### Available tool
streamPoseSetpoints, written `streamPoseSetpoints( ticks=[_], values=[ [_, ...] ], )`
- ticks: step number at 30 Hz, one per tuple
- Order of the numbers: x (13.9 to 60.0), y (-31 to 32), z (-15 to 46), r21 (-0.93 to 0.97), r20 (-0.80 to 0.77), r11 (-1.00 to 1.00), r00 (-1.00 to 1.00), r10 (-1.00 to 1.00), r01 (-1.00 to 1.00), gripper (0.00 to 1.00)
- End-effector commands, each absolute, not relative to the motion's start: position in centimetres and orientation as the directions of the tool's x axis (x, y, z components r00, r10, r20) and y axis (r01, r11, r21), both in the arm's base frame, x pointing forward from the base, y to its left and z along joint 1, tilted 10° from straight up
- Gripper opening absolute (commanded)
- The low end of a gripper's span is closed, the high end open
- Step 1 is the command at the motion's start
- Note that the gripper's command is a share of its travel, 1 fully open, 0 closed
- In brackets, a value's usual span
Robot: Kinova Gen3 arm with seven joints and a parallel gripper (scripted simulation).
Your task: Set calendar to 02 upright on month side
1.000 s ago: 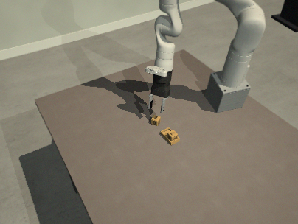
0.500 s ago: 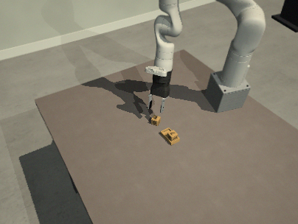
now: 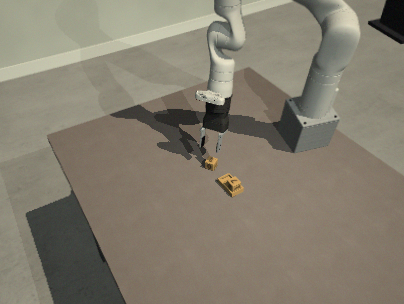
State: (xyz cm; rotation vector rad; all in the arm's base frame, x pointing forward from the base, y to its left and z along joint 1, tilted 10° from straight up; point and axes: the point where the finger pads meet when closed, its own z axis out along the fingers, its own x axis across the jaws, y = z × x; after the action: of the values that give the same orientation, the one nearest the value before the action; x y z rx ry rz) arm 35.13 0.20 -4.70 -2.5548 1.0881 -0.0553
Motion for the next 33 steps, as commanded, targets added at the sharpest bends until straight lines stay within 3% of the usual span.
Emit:
streamPoseSetpoints(
  ticks=[1,33],
  values=[
    [35.48,0.1,-4.64,-0.334,-0.098,-0.64,0.701,-0.706,-0.691,1.0],
    [35.6,-0.03,-4.7,-0.175,-0.094,-0.683,0.702,-0.706,-0.71,1.0]
  ],
)
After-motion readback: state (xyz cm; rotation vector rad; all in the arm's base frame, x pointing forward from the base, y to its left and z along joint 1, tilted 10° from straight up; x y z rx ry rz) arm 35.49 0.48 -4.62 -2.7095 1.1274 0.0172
